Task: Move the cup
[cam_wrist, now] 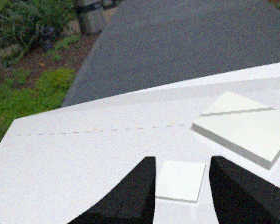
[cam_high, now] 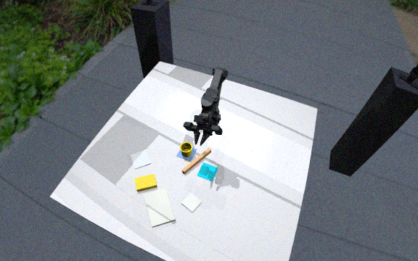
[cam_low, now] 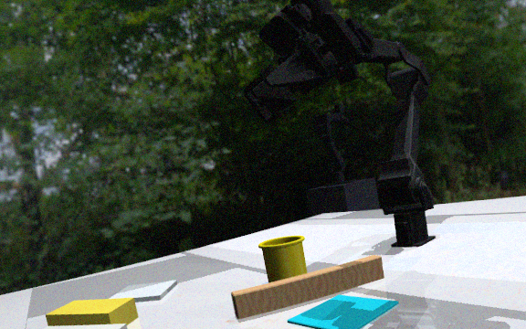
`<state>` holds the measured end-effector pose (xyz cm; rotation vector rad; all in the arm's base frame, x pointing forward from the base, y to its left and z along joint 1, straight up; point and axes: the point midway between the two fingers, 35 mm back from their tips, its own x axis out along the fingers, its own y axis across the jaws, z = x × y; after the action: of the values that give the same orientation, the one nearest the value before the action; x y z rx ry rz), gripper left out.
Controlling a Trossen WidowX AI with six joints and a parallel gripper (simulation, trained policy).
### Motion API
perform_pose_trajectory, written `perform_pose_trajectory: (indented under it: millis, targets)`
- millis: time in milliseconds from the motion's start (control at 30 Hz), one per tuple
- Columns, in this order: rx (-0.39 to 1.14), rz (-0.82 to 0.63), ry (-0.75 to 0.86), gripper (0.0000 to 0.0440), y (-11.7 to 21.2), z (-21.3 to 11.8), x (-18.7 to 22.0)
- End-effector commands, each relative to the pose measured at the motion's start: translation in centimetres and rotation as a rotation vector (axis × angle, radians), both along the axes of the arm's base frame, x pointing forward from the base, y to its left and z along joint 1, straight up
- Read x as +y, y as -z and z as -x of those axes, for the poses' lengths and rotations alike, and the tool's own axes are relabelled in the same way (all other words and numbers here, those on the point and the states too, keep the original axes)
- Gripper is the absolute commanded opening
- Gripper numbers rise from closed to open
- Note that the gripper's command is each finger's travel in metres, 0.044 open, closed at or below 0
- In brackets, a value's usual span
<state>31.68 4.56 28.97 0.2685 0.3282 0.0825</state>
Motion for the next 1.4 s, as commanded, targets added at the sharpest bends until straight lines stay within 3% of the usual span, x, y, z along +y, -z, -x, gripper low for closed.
perform_pose_trajectory:
  millis: [0, 633, 1367]
  targets:
    - [0.067, -0.032, 0.001, 0.0111, 0.5, 0.0, 0.6]
    - [0.386, -0.093, 0.014, 0.0114, 2.9, 0.8, 2.7]
    - [0.738, -0.001, 0.055, 0.0133, 5.8, 2.4, 2.4]
